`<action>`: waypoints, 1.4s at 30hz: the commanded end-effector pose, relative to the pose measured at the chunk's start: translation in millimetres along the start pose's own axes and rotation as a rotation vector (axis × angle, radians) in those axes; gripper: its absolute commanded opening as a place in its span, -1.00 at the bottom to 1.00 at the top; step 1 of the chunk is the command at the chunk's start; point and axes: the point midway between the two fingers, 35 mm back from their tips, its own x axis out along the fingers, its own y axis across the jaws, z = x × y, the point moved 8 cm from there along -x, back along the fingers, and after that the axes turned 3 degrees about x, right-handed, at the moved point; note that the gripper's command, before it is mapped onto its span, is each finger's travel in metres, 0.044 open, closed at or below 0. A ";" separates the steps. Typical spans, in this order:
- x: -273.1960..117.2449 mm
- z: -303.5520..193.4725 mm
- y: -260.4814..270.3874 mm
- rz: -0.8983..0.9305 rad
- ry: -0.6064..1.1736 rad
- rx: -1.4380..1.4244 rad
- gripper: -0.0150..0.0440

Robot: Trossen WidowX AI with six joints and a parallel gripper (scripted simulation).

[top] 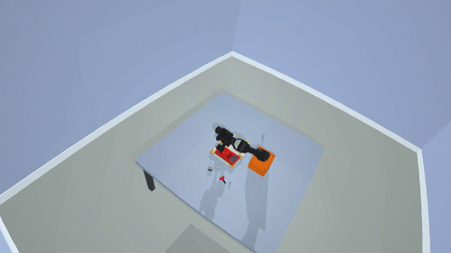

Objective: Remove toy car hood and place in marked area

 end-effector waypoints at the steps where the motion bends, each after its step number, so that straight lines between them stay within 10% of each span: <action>1: 2.5 -0.6 0.1 0.004 0.003 0.003 1.00; 39: 20.7 -0.6 0.3 0.005 0.003 0.003 1.00; 42: 19.0 -0.5 0.1 0.003 0.002 0.001 0.73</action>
